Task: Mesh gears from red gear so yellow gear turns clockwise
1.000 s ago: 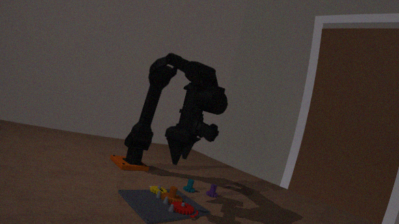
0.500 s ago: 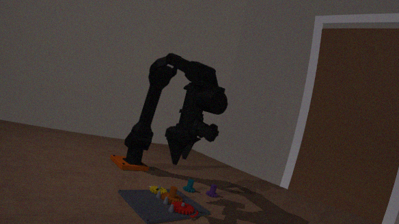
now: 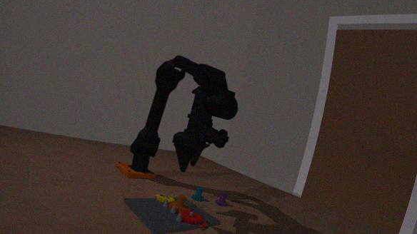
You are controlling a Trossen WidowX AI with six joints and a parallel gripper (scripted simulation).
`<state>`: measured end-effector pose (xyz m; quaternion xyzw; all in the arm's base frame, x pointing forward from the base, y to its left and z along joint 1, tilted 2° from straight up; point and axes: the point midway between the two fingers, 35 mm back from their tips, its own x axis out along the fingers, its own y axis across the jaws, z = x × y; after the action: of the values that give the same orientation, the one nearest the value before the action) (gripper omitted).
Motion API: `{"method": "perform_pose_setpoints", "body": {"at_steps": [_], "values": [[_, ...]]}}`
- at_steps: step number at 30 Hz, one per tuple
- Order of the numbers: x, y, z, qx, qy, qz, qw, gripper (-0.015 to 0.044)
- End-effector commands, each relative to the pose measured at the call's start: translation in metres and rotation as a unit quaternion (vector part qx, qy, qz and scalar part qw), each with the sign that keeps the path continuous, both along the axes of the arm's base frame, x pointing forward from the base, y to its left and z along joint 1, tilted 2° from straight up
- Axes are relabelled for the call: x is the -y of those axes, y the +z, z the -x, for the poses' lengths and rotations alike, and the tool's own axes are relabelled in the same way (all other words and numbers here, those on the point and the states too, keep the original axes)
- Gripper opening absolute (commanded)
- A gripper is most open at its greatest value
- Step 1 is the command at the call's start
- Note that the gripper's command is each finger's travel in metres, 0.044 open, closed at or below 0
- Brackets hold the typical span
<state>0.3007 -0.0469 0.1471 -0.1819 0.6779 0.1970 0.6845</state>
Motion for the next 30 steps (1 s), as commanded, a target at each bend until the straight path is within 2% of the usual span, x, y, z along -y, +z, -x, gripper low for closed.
{"method": "perform_pose_setpoints", "body": {"at_steps": [1, 9, 19, 22, 30], "values": [[-0.01, 0.003, -0.001, 0.001, 0.001, 0.0, 1.0, 0.044], [-0.126, 0.023, 0.004, 0.002, -0.002, -0.009, 1.0, 0.044], [-0.252, 0.047, 0.067, -0.003, 0.0, -0.015, 1.0, 0.044], [-0.266, 0.051, 0.079, -0.003, 0.001, -0.015, 1.0, 0.044], [-0.266, 0.051, 0.079, -0.003, 0.001, -0.015, 1.0, 0.044]]}}
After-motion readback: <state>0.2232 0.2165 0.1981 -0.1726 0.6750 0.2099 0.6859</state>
